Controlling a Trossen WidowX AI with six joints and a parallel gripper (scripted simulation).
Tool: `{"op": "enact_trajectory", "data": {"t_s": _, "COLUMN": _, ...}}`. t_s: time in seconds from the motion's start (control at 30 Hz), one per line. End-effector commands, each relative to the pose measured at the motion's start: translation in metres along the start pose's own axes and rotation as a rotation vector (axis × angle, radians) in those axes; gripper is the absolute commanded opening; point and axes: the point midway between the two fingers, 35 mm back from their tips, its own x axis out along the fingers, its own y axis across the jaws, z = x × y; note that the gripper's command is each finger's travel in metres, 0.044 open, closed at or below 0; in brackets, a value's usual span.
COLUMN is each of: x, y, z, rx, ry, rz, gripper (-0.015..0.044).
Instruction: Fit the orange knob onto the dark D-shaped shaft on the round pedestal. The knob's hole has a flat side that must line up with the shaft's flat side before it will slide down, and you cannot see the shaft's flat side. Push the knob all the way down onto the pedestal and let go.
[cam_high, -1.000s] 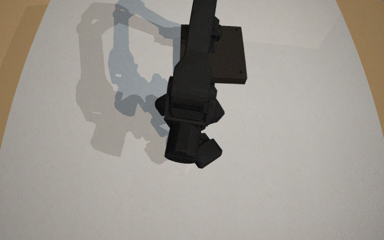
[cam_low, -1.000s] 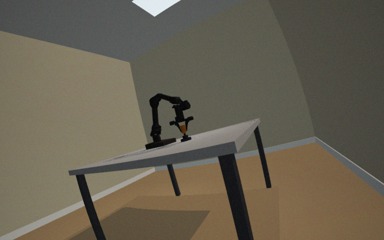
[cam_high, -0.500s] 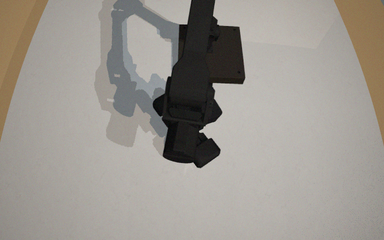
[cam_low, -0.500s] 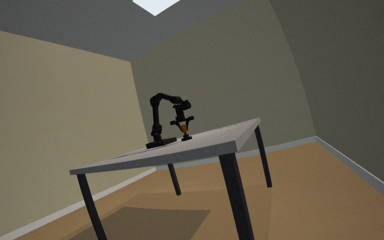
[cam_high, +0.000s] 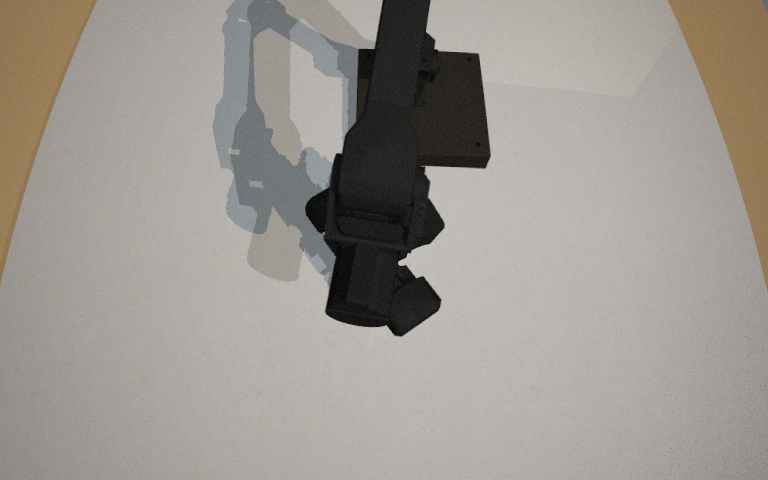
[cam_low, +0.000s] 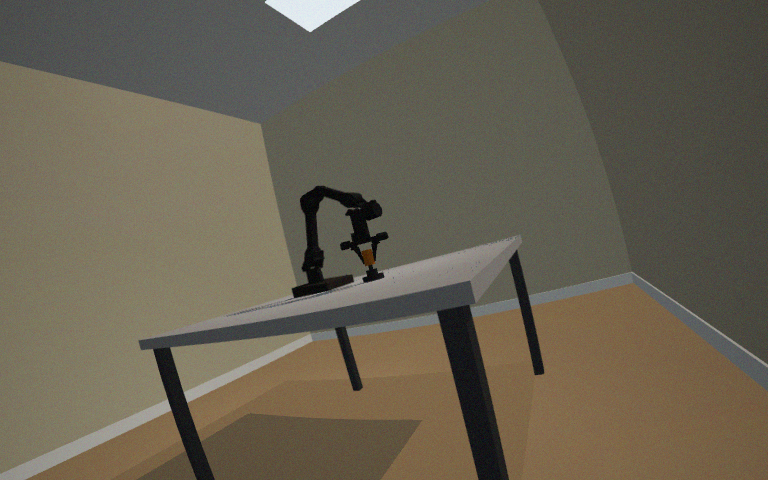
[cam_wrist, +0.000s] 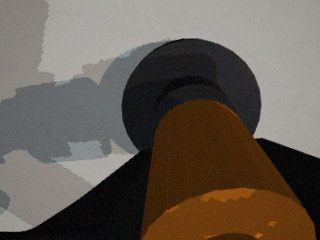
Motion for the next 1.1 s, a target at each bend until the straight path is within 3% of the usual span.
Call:
{"op": "enact_trajectory", "data": {"t_s": 0.0, "x": -0.0041, "y": -0.0009, "z": -0.0004, "rx": -0.006, "ry": 0.000, "rz": -0.003, "gripper": 0.0000}}
{"op": "enact_trajectory", "data": {"t_s": 0.27, "x": -0.0032, "y": -0.0017, "z": -0.0008, "rx": -0.215, "ry": 0.001, "rz": -0.003, "gripper": 0.0000}}
{"op": "enact_trajectory", "data": {"t_s": 1.07, "x": 0.0011, "y": -0.0007, "z": -0.0001, "rx": -0.215, "ry": 0.001, "rz": -0.003, "gripper": 0.0000}}
